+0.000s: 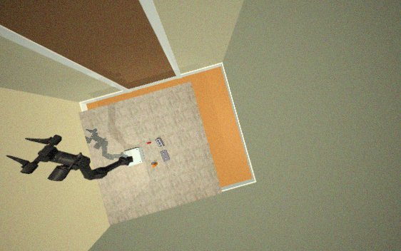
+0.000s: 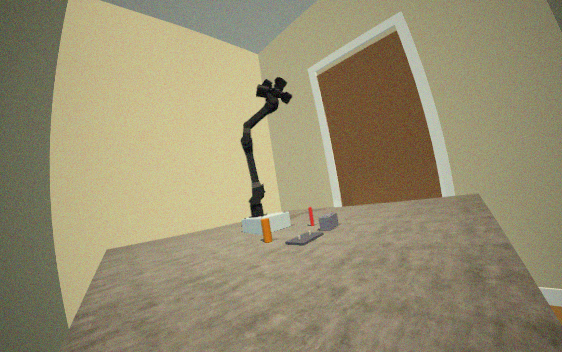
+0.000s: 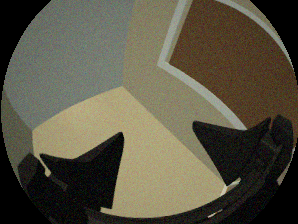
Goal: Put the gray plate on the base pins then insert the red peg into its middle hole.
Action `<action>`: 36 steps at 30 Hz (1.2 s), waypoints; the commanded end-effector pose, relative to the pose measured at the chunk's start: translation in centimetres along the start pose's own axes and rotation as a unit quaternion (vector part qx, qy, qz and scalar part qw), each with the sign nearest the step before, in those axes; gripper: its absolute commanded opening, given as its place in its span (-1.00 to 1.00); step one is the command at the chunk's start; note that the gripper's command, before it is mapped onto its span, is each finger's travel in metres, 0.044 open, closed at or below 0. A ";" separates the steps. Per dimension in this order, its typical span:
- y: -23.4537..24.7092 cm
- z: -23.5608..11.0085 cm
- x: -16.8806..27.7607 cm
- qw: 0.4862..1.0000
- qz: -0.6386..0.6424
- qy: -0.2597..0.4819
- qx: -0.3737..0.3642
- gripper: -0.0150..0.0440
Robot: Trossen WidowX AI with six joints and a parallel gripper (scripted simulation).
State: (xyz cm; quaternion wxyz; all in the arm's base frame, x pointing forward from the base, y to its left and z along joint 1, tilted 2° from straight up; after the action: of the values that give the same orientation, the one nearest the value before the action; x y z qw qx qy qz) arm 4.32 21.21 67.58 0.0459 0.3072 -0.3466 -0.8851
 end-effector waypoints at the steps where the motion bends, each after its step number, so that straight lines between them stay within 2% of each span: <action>1: 0.0 0.0 0.0 1.000 0.000 0.000 0.000 0.95; 5: -1.4 -0.4 -1.2 0.999 0.017 -0.028 0.019 1.00; 9: -5.1 -2.0 -4.1 0.991 0.056 -0.099 0.069 1.00; 18: -14.1 -8.5 -9.8 0.931 0.148 -0.272 0.194 1.00; 27: -22.1 -18.5 -12.5 0.809 0.228 -0.434 0.324 1.00; 36: -27.7 -30.0 -11.3 0.634 0.296 -0.558 0.446 1.00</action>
State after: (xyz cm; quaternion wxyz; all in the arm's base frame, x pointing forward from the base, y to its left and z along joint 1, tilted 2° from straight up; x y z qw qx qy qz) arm 32.47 29.32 42.41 -0.0290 -0.3220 -0.7074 -0.6285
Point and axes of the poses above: the point midway between the two fingers, 35 mm back from their tips, its own z axis out along the fingers, its own y axis across the jaws, x = y × z, the point moved 6 cm from there along -z, back along the fingers, and after that the axes turned 7 degrees about z, right-handed, at the moved point
